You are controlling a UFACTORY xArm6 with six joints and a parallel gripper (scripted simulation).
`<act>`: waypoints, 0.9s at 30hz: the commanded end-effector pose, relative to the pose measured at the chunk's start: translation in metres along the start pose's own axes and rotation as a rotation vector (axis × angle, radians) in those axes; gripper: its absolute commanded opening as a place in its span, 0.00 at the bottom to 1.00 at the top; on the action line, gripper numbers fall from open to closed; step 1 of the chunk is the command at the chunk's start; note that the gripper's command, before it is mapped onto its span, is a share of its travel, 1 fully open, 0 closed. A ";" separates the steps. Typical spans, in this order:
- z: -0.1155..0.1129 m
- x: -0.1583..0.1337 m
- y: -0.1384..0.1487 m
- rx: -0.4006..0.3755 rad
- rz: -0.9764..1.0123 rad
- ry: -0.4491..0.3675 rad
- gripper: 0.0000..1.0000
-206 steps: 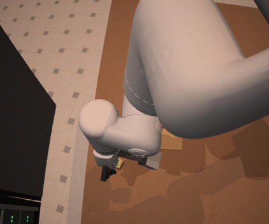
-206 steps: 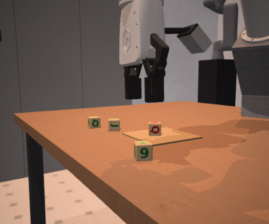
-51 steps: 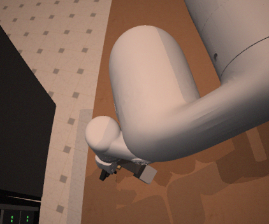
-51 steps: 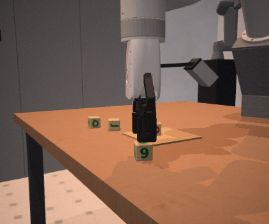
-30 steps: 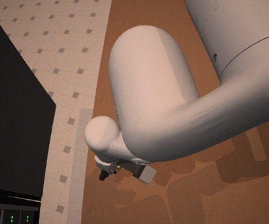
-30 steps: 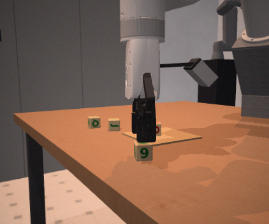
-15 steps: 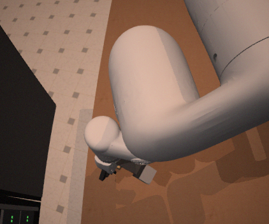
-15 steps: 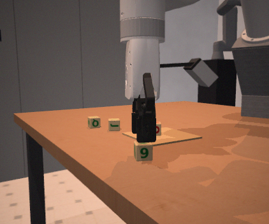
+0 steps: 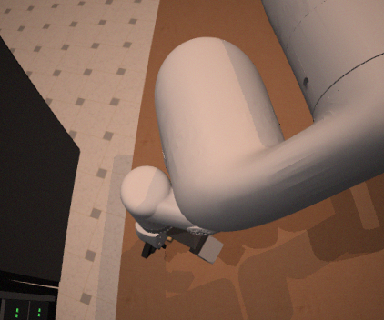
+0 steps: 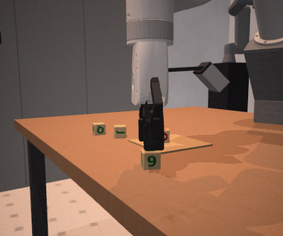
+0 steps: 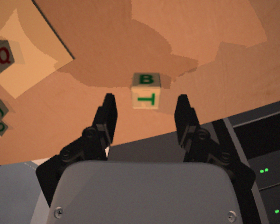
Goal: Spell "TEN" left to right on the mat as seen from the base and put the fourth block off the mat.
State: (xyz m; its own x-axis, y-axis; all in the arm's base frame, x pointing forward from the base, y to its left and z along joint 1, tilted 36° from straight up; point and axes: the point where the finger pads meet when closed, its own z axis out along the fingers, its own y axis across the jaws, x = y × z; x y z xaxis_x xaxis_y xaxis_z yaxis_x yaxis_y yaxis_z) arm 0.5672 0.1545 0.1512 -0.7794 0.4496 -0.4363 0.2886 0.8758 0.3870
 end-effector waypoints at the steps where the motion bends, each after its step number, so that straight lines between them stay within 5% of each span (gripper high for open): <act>1: 0.001 -0.001 0.001 -0.002 0.000 -0.002 0.69; 27: 0.032 -0.001 0.001 -0.002 0.000 -0.002 0.69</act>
State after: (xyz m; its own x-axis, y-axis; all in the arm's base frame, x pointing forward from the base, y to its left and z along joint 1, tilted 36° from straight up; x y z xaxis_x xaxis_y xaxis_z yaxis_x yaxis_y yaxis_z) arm 0.5848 0.1601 0.1252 -0.7792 0.4497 -0.4367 0.2897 0.8761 0.3854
